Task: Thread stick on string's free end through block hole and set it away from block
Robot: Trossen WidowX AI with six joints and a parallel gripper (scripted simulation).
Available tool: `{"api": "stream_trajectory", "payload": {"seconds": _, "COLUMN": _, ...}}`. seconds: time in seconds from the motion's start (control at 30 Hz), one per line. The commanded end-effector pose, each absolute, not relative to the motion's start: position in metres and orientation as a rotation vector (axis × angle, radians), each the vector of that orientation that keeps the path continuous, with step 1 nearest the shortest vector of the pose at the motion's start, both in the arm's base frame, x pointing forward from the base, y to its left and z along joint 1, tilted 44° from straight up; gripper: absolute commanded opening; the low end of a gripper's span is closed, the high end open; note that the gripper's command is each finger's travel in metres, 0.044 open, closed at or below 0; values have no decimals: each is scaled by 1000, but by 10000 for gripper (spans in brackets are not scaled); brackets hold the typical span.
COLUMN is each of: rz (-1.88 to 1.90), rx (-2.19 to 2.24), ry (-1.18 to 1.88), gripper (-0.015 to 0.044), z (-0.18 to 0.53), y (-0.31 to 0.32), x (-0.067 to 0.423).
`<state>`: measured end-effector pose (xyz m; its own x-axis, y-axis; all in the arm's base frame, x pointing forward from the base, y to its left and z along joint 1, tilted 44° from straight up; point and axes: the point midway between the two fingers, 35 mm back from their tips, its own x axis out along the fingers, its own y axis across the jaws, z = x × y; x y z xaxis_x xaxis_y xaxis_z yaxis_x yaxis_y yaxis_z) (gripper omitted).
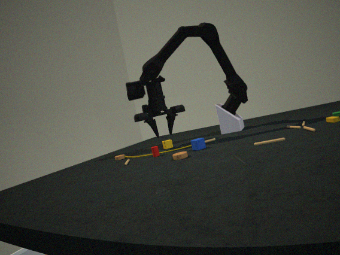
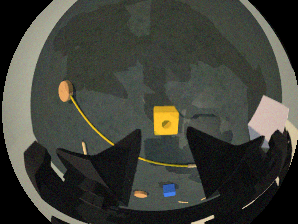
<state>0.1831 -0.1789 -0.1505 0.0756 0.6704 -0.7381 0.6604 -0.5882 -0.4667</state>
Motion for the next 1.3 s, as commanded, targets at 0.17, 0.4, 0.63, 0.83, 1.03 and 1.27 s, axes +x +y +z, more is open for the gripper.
{"api": "stream_trajectory", "payload": {"seconds": 0.17, "rz": 1575, "rx": -2288, "ry": -1415, "gripper": 235, "z": -163, "y": -165, "x": 183}}
{"api": "stream_trajectory", "payload": {"seconds": 0.4, "rz": 1574, "rx": -2288, "ry": -1415, "gripper": 235, "z": -171, "y": -156, "x": 183}}
{"api": "stream_trajectory", "payload": {"seconds": 0.63, "rz": 1574, "rx": -2288, "ry": -1415, "gripper": 235, "z": -172, "y": -155, "x": 183}}
{"api": "stream_trajectory", "payload": {"seconds": 0.83, "rz": 1580, "rx": -2289, "ry": -1424, "gripper": 183, "z": -172, "y": -156, "x": 183}}
{"api": "stream_trajectory", "payload": {"seconds": 1.03, "rz": 1580, "rx": -2289, "ry": -1424, "gripper": 45, "z": -172, "y": -156, "x": 183}}
{"api": "stream_trajectory", "payload": {"seconds": 1.27, "rz": 1580, "rx": -2289, "ry": -1424, "gripper": 0, "z": -172, "y": -156, "x": 183}}
